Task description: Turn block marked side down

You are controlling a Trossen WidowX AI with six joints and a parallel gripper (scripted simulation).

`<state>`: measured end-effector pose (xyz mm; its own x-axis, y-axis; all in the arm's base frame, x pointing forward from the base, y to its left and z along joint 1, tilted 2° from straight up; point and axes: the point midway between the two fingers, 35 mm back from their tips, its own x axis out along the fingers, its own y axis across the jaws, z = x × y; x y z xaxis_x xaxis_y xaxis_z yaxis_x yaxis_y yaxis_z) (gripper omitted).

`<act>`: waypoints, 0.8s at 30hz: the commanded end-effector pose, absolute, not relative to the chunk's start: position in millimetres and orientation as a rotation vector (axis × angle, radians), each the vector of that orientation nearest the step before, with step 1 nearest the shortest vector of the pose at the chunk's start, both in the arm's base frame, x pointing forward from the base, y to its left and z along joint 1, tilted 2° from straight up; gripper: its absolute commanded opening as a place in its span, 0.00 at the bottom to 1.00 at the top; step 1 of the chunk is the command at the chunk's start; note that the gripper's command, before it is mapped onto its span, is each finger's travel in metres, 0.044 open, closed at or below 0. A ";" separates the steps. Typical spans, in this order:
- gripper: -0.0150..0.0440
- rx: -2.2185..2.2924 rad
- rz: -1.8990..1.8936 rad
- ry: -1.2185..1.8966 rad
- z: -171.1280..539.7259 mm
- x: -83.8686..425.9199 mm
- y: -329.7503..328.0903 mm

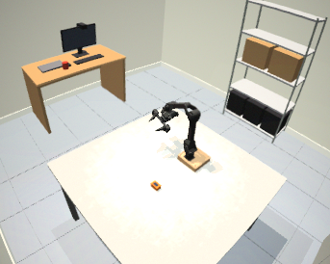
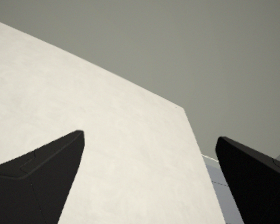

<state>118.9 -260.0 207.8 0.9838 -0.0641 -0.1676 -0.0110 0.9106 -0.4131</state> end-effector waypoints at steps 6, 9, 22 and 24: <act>1.00 -0.195 0.223 0.323 185.0 167.6 -234.3; 1.00 -0.066 0.357 0.455 170.3 195.3 -214.0; 1.00 0.169 0.550 1.136 120.6 280.6 -115.8; 1.00 0.152 0.536 1.226 115.9 289.8 -98.8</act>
